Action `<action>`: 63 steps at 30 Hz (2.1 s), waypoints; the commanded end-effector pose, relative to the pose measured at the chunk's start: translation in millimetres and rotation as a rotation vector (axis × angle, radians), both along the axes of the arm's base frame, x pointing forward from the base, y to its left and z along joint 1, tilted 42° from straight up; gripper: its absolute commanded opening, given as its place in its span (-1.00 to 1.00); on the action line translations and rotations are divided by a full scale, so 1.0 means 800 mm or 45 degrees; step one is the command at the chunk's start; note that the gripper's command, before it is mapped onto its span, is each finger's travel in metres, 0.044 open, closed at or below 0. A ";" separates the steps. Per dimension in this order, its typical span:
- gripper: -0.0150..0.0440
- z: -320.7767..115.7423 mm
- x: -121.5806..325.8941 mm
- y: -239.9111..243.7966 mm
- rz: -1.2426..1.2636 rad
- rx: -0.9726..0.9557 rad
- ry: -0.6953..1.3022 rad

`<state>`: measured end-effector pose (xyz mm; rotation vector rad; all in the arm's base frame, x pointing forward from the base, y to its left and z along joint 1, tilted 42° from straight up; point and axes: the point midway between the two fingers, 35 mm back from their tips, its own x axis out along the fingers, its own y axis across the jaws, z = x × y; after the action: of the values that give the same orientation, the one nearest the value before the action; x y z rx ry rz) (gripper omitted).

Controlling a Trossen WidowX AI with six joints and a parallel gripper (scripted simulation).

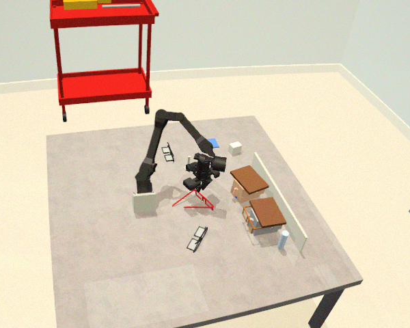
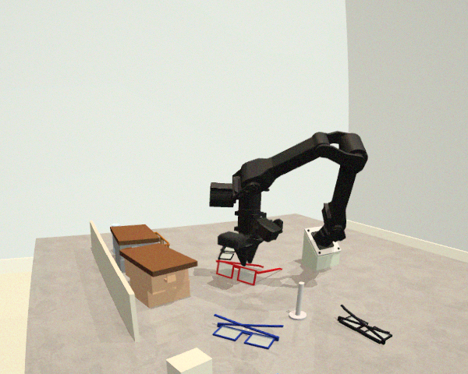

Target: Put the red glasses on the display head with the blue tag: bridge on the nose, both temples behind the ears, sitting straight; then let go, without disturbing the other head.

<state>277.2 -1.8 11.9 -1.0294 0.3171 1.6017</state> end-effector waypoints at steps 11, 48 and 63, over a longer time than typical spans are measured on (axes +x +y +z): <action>-0.08 -0.023 0.000 0.022 -0.002 0.011 0.016; -0.49 -0.035 -0.002 0.031 -0.004 0.011 0.014; -0.49 0.016 0.001 -0.021 -0.005 0.002 0.016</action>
<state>275.8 -4.8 9.8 -1.0004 0.3292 1.6115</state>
